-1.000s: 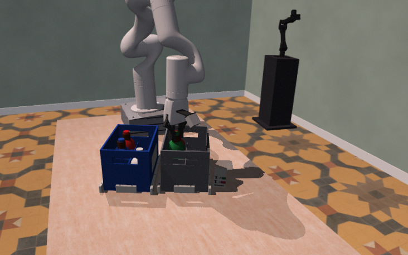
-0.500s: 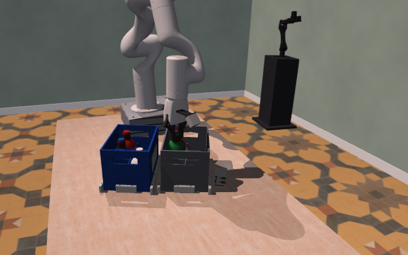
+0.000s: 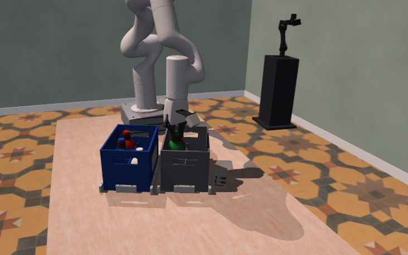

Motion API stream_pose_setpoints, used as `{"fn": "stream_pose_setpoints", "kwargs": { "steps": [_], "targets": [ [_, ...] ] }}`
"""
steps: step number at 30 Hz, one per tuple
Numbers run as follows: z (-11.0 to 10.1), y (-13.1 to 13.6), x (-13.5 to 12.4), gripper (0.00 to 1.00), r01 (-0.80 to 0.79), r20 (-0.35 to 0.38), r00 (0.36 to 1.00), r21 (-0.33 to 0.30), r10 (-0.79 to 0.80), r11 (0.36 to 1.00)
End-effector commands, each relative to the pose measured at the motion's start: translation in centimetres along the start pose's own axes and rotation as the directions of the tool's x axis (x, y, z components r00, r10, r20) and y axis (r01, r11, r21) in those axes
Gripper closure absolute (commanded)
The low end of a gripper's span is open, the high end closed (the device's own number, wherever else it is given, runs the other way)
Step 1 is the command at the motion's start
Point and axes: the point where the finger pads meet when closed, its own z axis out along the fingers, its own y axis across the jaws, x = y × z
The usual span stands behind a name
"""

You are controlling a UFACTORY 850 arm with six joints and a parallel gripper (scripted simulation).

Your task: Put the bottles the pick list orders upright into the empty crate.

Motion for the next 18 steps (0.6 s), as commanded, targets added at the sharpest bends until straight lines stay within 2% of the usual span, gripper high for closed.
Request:
{"fn": "stream_pose_setpoints", "kwargs": {
  "steps": [1, 18],
  "targets": [
    [-0.06, 0.04, 0.09, 1.00, 0.000, -0.002, 1.000, -0.001, 0.000, 1.000],
    [0.69, 0.04, 0.10, 1.00, 0.000, -0.002, 1.000, -0.001, 0.000, 1.000]
  ]
}}
